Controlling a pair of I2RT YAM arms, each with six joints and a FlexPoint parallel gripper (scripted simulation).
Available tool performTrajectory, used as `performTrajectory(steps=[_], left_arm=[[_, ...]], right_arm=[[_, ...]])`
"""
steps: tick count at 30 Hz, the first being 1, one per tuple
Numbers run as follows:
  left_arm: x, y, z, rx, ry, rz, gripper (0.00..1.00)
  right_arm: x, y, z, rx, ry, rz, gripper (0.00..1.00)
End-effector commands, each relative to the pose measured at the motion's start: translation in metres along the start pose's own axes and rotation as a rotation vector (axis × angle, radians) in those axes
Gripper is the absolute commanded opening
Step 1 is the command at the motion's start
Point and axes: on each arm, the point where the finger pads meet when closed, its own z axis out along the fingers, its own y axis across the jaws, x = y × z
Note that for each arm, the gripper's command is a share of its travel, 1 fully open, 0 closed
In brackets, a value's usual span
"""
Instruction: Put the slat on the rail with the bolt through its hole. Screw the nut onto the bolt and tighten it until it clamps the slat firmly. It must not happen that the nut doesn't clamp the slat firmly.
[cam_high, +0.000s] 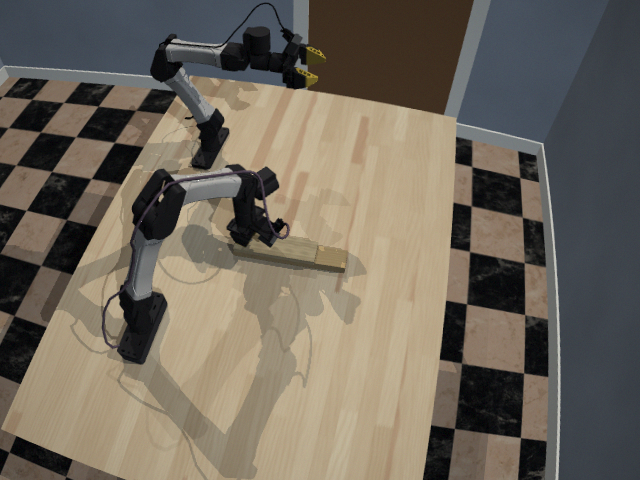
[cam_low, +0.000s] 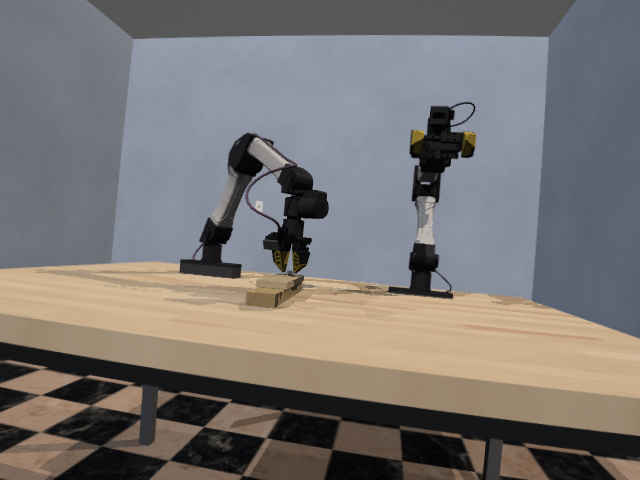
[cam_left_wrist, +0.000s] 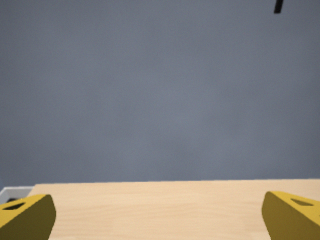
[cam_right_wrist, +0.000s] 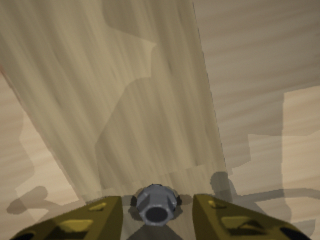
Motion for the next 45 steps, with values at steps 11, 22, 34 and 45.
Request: performTrajectory(steps=[11,22,34,45], left_arm=[[-0.0075,-0.0007,-0.0019,0.002,-0.02,0.002,1.0],[-0.0075,-0.0007,-0.0019,0.002,-0.02,0.002,1.0],[-0.0075,-0.0007,-0.0019,0.002,-0.02,0.002,1.0],[-0.0075,-0.0007,-0.0019,0.002,-0.02,0.002,1.0]], right_arm=[[-0.0003,0.0044,-0.0149,-0.022,-0.013,-0.924,0.36],[-0.0004,0.0043,-0.0174,-0.019,-0.021,-1.529,0.36],[-0.0004,0.0043,-0.0196,-0.014,-0.032,-2.19,0.36],[-0.0004,0.0043,-0.0205,-0.014,-0.042,-2.467,0.36]])
